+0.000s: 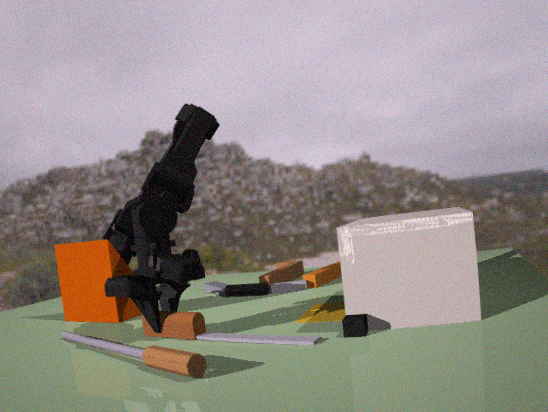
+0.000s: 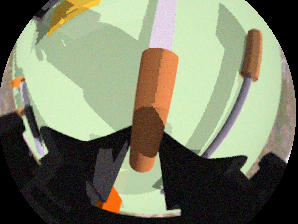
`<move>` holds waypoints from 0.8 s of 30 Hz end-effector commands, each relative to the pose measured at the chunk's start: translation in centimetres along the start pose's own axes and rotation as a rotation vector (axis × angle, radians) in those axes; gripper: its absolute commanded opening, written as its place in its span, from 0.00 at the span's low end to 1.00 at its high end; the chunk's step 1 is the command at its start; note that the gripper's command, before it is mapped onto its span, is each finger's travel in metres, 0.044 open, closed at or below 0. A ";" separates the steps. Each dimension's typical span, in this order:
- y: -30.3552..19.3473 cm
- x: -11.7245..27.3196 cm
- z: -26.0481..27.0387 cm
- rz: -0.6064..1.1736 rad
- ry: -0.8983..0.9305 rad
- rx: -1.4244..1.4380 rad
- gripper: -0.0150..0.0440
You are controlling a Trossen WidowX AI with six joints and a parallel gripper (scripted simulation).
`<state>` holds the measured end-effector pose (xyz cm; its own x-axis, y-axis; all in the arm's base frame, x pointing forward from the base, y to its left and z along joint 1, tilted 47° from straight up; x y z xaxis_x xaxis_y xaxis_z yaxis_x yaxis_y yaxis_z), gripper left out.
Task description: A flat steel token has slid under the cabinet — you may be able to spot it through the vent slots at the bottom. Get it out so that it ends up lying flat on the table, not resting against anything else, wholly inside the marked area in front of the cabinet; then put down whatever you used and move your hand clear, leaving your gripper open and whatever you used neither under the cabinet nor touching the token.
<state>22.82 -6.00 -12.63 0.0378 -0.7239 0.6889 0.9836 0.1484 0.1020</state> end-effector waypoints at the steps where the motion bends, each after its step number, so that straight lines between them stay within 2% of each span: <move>1: 0.1 0.1 -0.1 -0.004 -0.002 -0.041 0.25; 24: 0.1 0.1 -0.1 -0.004 -0.002 -0.225 0.25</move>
<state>22.79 -6.02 -12.65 0.0369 -0.7249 0.6879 0.9992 0.0164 -0.0363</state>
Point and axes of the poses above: the point midway between the two fingers, 35 mm back from their tips, its own x axis back along the fingers, its own z axis across the jaws, y = z × x, the point moved 3 cm from there along x, back along the fingers, and after that the axes turned 15 degrees about x, right-handed, at the moved point
